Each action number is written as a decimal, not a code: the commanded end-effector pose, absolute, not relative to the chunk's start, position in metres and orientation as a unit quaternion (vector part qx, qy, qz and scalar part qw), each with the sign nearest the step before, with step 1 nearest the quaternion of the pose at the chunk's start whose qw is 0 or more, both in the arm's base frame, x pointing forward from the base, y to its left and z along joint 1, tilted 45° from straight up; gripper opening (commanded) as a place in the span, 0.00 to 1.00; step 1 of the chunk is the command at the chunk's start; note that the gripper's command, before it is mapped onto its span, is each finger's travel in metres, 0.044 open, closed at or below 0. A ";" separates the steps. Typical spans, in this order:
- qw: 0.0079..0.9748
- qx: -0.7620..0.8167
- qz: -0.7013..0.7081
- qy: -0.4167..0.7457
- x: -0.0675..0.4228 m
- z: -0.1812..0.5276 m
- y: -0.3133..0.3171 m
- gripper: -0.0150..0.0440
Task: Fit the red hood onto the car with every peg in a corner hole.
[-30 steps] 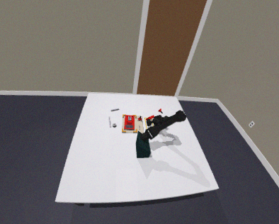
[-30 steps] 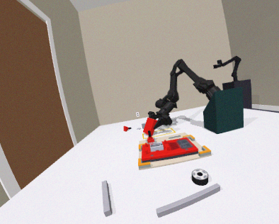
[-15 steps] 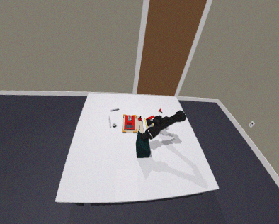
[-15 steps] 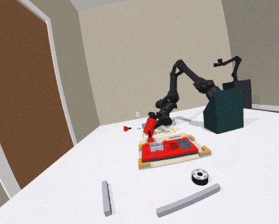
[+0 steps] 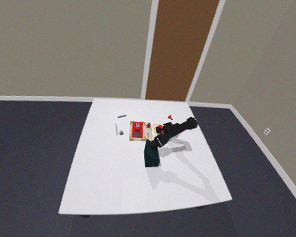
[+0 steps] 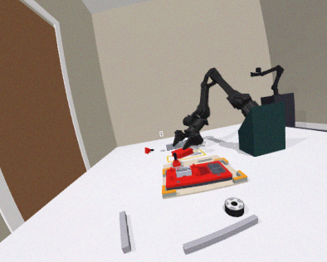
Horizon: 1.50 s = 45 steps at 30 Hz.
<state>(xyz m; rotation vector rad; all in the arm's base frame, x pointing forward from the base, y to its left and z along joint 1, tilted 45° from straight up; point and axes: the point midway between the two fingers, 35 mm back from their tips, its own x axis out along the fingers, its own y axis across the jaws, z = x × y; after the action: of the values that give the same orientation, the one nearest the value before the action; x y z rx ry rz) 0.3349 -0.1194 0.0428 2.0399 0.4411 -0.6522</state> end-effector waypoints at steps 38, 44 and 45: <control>0.688 0.568 -0.328 0.310 0.299 0.083 -0.109 1.00; 0.791 0.280 -0.312 0.445 0.308 0.071 -0.106 1.00; 0.799 0.228 -0.303 0.467 0.309 0.070 -0.105 1.00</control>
<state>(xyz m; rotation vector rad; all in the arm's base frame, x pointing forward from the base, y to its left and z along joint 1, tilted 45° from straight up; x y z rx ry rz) 0.3026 -0.1077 0.0766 0.9502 0.8193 -0.7149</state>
